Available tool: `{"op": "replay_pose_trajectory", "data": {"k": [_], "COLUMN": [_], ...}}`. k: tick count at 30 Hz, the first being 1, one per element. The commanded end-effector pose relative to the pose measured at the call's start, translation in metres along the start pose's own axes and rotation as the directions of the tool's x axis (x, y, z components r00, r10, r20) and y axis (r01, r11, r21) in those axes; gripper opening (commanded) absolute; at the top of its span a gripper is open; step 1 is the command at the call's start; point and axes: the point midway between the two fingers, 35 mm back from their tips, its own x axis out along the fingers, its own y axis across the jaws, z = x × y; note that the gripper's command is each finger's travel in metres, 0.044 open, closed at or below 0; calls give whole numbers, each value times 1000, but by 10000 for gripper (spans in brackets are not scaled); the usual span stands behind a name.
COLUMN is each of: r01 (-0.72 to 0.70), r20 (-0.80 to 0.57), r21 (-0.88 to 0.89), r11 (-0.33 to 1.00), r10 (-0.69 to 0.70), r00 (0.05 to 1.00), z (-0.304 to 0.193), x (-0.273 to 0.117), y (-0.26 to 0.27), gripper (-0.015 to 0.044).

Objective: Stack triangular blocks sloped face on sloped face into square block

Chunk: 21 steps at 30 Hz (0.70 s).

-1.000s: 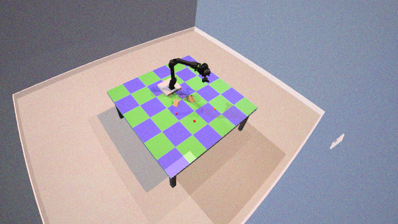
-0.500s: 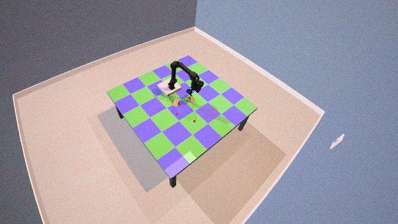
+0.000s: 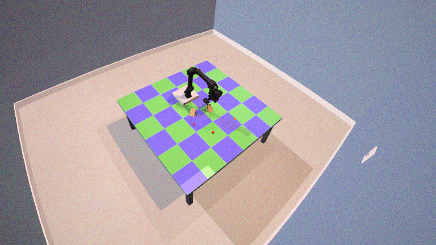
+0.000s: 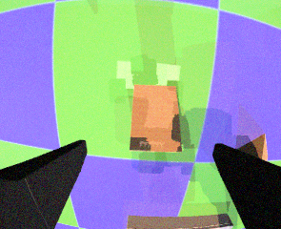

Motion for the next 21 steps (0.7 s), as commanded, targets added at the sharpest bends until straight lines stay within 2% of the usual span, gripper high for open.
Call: {"op": "replay_pose_trajectory", "data": {"k": [1, 21], "r01": [7, 7], "r20": [-7, -7], "r21": [3, 4], "r11": [1000, 1000], "r10": [-7, -7], "r00": [1000, 1000], "z": [-1, 0], "x": [9, 42], "y": [-2, -4], "gripper": [440, 440]}}
